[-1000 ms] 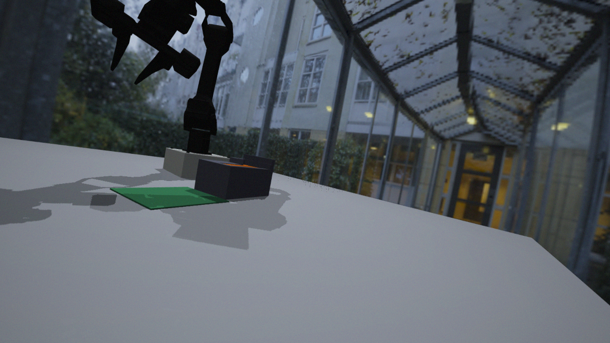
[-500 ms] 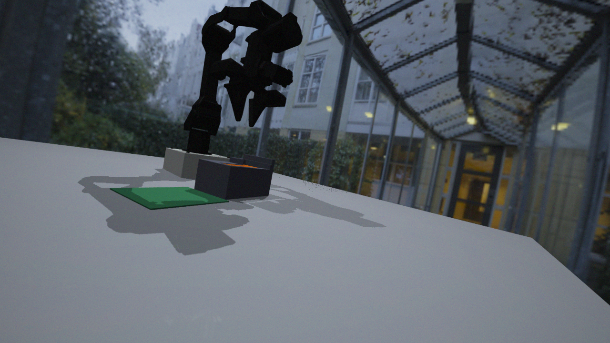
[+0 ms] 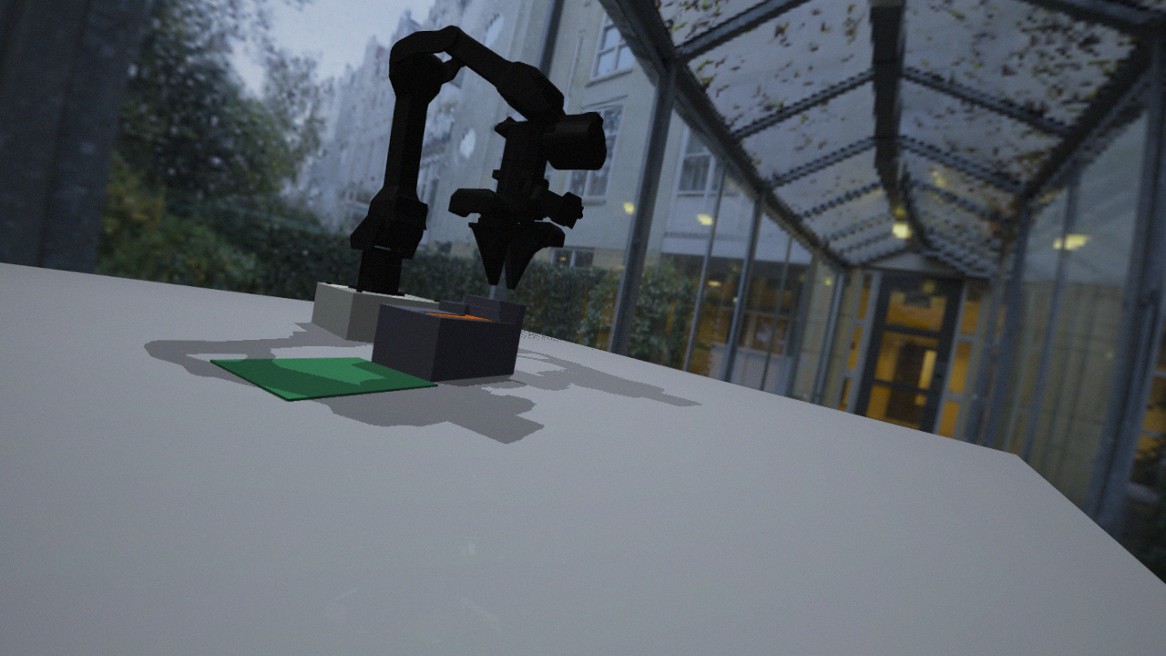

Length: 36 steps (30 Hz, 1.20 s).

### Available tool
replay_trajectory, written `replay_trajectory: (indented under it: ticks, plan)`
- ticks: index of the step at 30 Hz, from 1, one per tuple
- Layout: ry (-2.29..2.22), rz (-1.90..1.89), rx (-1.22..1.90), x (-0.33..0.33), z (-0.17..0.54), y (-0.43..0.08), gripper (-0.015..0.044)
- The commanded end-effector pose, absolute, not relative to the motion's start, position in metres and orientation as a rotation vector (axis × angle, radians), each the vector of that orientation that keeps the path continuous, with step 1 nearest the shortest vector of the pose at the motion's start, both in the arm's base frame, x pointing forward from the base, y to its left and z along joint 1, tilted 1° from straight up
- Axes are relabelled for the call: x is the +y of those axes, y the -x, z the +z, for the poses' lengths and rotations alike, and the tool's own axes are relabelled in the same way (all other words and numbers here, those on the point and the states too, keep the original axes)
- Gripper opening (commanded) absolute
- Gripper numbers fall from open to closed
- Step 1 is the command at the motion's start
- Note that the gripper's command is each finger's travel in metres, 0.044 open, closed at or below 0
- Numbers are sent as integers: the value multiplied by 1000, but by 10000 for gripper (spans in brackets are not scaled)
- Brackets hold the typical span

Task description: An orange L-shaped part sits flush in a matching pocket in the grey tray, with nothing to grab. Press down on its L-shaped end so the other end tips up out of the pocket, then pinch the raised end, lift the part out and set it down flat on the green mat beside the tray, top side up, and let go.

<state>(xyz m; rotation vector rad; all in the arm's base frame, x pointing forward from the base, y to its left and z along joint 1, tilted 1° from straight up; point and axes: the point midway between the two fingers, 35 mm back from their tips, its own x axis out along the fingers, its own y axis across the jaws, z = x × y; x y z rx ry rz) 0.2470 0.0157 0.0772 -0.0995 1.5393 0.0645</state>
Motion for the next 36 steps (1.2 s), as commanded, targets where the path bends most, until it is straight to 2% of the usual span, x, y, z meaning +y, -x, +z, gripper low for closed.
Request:
replay_trajectory:
  ticks: [1,36]
  plan:
    - [92,66,1560,16,44,-241,180]
    - [92,66,1560,15,6,-241,180]
